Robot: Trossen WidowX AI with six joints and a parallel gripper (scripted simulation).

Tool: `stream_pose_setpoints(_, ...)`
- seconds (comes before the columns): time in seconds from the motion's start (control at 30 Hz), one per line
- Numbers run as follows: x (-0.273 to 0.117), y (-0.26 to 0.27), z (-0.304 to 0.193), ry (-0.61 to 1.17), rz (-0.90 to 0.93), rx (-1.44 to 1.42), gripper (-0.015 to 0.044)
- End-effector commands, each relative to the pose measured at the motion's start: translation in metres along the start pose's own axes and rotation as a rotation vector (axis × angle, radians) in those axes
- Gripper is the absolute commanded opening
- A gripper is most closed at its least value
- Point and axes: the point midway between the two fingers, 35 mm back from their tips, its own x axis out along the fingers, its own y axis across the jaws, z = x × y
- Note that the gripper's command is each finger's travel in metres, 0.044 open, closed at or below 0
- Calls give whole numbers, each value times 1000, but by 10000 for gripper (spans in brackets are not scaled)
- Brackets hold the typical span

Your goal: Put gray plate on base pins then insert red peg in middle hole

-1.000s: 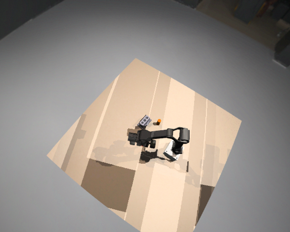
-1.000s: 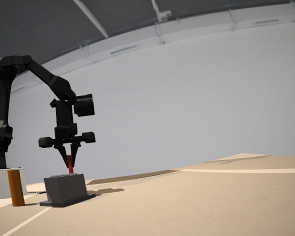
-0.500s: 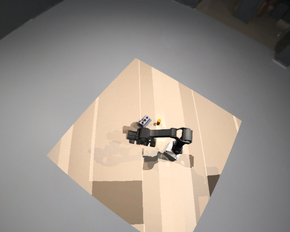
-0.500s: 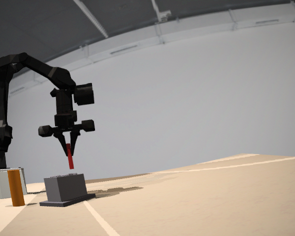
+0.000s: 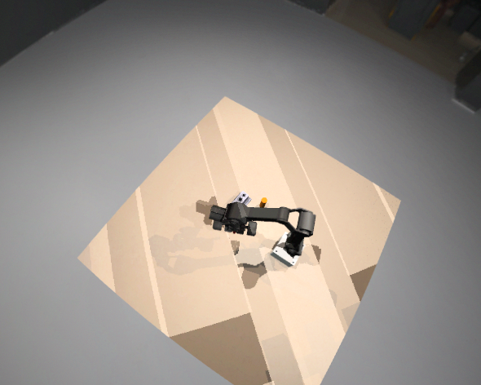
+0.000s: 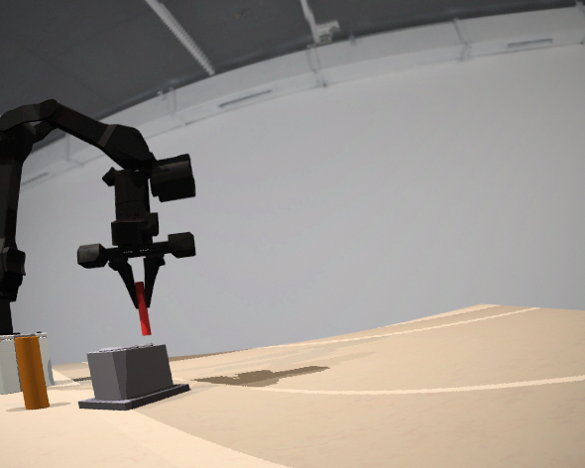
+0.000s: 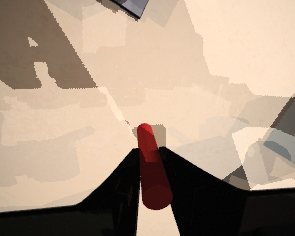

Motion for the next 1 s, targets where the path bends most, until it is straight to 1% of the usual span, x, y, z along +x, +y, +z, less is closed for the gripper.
stream_pose_setpoints(0.0,-2,4,10,2,4,1,0)
stream_pose_setpoints(0.97,-5,13,95,-9,7,0,0)
